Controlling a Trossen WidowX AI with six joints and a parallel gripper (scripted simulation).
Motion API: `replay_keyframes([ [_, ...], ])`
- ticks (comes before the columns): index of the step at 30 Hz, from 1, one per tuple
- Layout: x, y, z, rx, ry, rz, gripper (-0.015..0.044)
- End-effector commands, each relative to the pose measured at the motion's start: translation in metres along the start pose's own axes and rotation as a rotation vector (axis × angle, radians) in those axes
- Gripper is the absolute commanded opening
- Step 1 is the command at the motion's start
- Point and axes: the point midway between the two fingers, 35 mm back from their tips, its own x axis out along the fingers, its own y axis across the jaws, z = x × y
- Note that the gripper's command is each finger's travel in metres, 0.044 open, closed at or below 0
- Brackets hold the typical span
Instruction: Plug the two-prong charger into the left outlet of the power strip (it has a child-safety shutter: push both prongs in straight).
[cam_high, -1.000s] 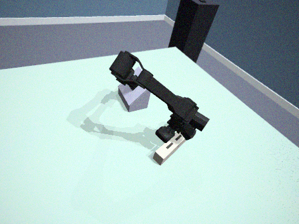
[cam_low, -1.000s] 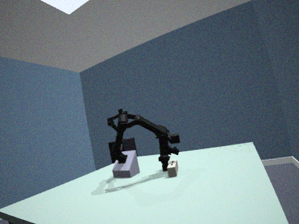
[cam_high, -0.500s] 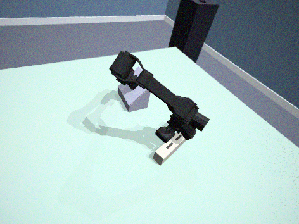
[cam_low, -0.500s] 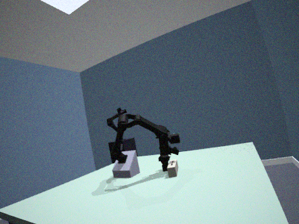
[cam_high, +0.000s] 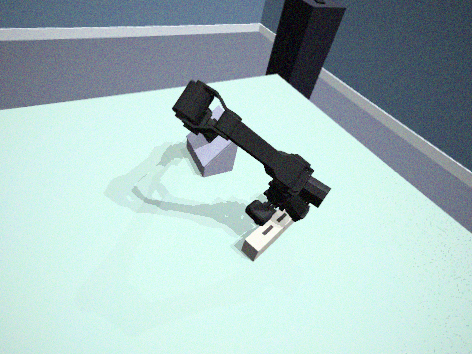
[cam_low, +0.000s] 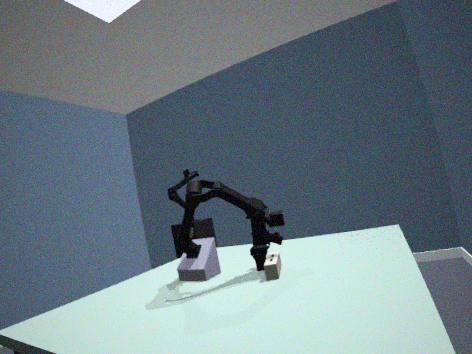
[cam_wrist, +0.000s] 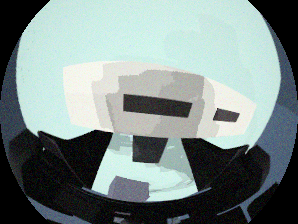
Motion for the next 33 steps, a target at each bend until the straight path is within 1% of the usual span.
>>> replay_keyframes([
  [1, 0.0, 0.0, -0.001, 0.001, -0.001, 0.0, 0.044],
  [33, 0.001, 0.0, -0.012, 0.008, -0.012, 0.004, 0.044],
])
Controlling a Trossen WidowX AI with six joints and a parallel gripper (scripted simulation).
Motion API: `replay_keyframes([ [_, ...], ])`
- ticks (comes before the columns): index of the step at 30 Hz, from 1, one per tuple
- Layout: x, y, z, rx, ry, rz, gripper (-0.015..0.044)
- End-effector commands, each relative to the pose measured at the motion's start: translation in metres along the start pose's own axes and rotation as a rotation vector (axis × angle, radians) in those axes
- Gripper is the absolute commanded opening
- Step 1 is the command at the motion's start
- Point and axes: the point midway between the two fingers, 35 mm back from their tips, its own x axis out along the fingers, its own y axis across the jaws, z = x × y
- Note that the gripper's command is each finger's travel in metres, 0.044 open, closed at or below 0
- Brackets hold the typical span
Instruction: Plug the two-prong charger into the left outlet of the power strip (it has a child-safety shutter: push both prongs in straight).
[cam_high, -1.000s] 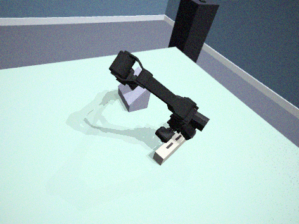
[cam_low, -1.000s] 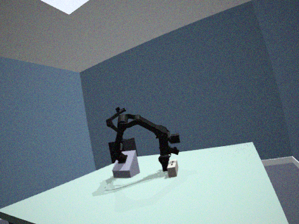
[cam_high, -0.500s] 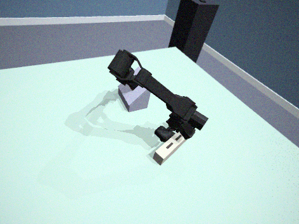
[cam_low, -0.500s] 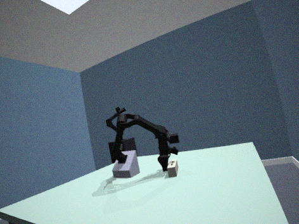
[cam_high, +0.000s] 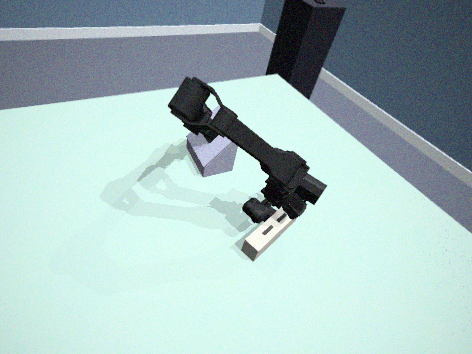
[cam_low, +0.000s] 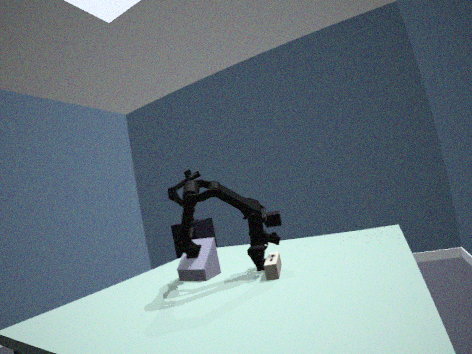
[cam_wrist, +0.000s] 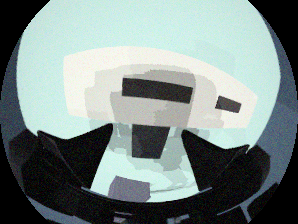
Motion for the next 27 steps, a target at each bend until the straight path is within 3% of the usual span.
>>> replay_keyframes([
  [1, 0.001, 0.001, -0.003, -0.002, 0.002, 0.002, 0.044],
  [27, 0.002, 0.001, -0.024, -0.003, 0.003, 0.002, 0.044],
])
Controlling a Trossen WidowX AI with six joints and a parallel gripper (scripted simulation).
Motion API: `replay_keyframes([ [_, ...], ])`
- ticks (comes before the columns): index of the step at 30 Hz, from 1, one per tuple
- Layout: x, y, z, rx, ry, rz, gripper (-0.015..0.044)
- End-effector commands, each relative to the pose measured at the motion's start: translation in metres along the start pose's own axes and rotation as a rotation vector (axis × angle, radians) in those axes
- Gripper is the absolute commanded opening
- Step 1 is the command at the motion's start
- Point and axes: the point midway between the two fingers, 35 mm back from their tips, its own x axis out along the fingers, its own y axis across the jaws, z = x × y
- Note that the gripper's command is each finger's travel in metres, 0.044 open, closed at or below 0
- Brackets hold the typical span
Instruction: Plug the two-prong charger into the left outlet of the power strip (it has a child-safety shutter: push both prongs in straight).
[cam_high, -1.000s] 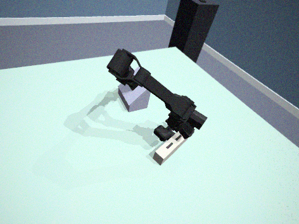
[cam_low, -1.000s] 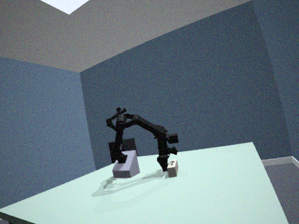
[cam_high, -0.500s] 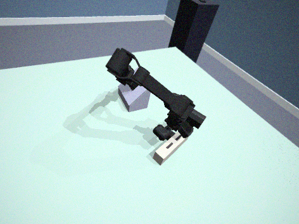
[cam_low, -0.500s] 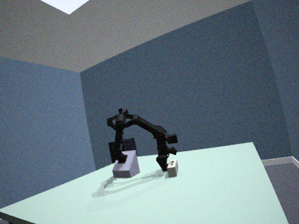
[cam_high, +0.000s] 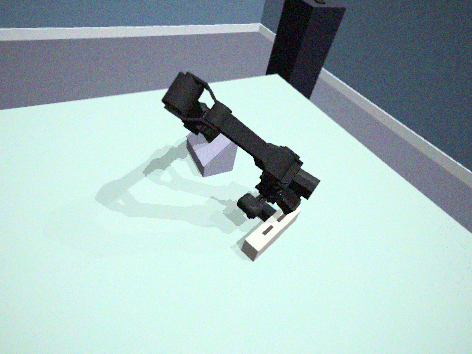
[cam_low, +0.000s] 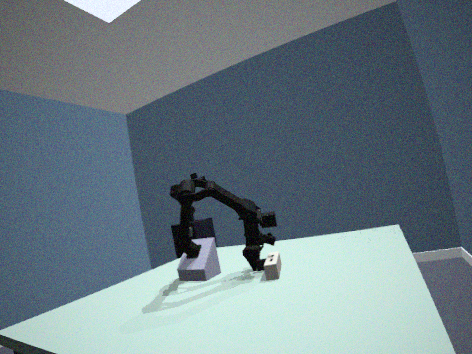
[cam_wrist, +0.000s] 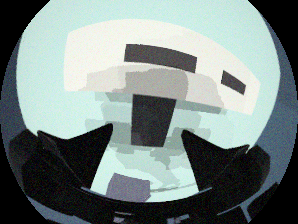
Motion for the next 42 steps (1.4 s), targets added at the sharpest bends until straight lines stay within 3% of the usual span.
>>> replay_keyframes([
  [1, 0.001, 0.001, -0.006, 0.003, 0.003, 0.004, 0.044],
  [34, 0.004, 0.001, -0.043, 0.001, 0.005, 0.004, 0.044],
  [37, -0.008, 0.0, -0.034, -0.001, -0.085, 0.001, 0.044],
  [42, -0.047, 0.003, -0.026, -0.001, -0.39, 0.004, 0.044],
])
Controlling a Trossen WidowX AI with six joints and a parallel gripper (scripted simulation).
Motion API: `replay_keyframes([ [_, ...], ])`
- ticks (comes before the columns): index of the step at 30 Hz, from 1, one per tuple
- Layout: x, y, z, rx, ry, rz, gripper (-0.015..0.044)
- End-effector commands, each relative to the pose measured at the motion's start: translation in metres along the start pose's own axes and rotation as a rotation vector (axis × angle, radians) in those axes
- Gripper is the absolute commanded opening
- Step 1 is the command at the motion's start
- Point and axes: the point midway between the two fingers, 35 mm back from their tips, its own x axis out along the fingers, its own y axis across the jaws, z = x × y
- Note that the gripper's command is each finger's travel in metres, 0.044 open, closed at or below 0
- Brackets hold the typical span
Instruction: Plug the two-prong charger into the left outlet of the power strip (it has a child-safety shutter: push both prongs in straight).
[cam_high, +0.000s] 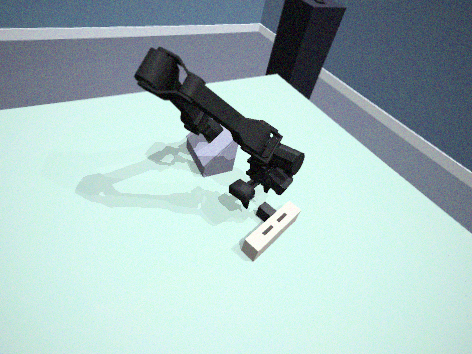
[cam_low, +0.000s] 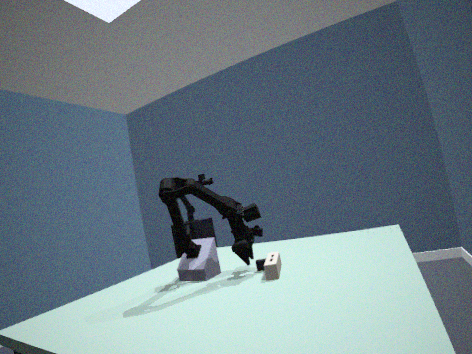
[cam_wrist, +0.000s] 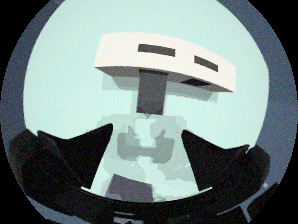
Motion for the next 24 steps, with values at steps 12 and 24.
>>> replay_keyframes([
  [12, -0.048, 0.003, 0.014, -0.01, -0.377, -0.002, 0.044],
  [24, -0.048, 0.003, 0.014, -0.01, -0.377, -0.002, 0.044],
])
